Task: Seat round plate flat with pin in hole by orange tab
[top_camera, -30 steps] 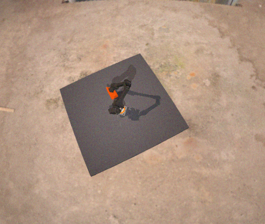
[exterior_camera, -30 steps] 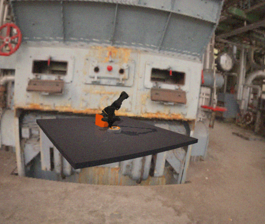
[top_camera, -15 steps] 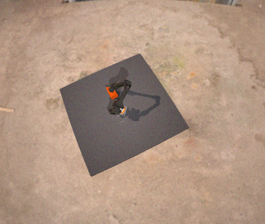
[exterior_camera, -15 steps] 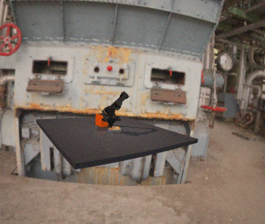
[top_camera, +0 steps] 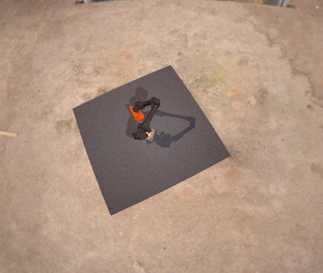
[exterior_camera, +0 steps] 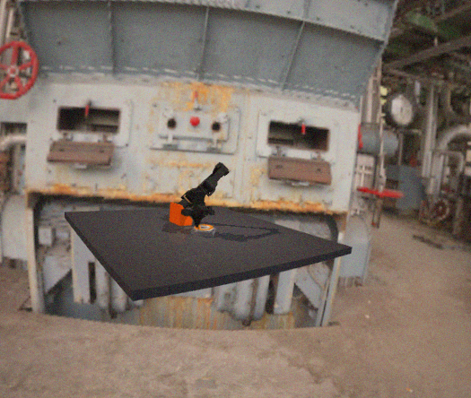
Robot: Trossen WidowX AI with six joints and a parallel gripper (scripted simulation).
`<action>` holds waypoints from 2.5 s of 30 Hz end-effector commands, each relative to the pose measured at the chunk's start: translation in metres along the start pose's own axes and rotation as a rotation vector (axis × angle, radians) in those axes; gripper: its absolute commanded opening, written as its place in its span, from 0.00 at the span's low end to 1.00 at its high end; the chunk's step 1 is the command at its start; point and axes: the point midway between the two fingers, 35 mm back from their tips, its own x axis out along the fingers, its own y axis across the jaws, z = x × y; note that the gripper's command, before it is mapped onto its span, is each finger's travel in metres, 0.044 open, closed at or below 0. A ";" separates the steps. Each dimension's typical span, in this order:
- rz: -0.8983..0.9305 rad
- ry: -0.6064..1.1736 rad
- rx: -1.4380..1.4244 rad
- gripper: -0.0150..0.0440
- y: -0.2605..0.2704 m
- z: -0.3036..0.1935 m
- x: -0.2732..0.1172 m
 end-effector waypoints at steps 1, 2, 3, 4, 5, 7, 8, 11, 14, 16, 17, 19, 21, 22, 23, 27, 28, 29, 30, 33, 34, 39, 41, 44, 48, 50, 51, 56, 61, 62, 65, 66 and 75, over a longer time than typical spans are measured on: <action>0.003 -0.016 -0.020 0.25 0.003 0.008 0.000; 0.003 -0.016 -0.020 0.25 0.003 0.009 0.000; 0.003 -0.016 -0.020 0.25 0.003 0.009 0.000; 0.003 -0.016 -0.020 0.25 0.004 0.010 0.000; 0.003 -0.016 -0.020 0.25 0.004 0.011 0.000; 0.004 -0.016 -0.020 0.25 0.005 0.013 0.000; 0.004 -0.016 -0.020 0.25 0.006 0.014 0.000; 0.004 -0.016 -0.020 0.25 0.008 0.017 0.000; 0.004 -0.016 -0.020 0.25 0.008 0.018 0.000; 0.004 -0.016 -0.020 0.25 0.008 0.018 0.000; 0.004 -0.016 -0.020 0.25 0.008 0.019 0.000; 0.004 -0.016 -0.020 0.25 0.009 0.020 0.000; 0.004 -0.016 -0.020 0.25 0.011 0.022 0.000; 0.004 -0.016 -0.020 0.25 0.012 0.023 0.000; 0.004 -0.016 -0.020 0.25 0.012 0.024 0.000; 0.004 -0.016 -0.020 0.25 0.014 0.025 0.000; 0.004 -0.016 -0.020 0.25 0.015 0.026 -0.001; 0.004 -0.016 -0.020 0.25 0.016 0.027 -0.001; 0.004 -0.016 -0.020 0.25 0.017 0.028 -0.001; 0.004 -0.016 -0.020 0.25 0.020 0.030 0.000; 0.004 -0.016 -0.020 0.25 0.020 0.031 -0.001; 0.005 -0.016 -0.020 0.25 0.024 0.034 -0.001; 0.005 -0.016 -0.020 0.25 0.026 0.034 -0.001; 0.005 -0.016 -0.020 0.25 0.029 0.036 -0.001; 0.005 -0.016 -0.020 0.25 0.032 0.037 -0.002; 0.005 -0.016 -0.021 0.25 0.034 0.038 -0.002; 0.005 -0.016 -0.021 0.25 0.035 0.038 -0.002; 0.005 -0.016 -0.021 0.25 0.039 0.039 -0.003; 0.005 -0.016 -0.021 0.25 0.043 0.040 -0.004; 0.005 -0.016 -0.021 0.25 0.045 0.041 -0.004; 0.005 -0.016 -0.020 0.25 0.047 0.041 -0.004; 0.006 -0.016 -0.020 0.25 0.048 0.041 -0.004; 0.006 -0.016 -0.020 0.25 0.055 0.041 -0.005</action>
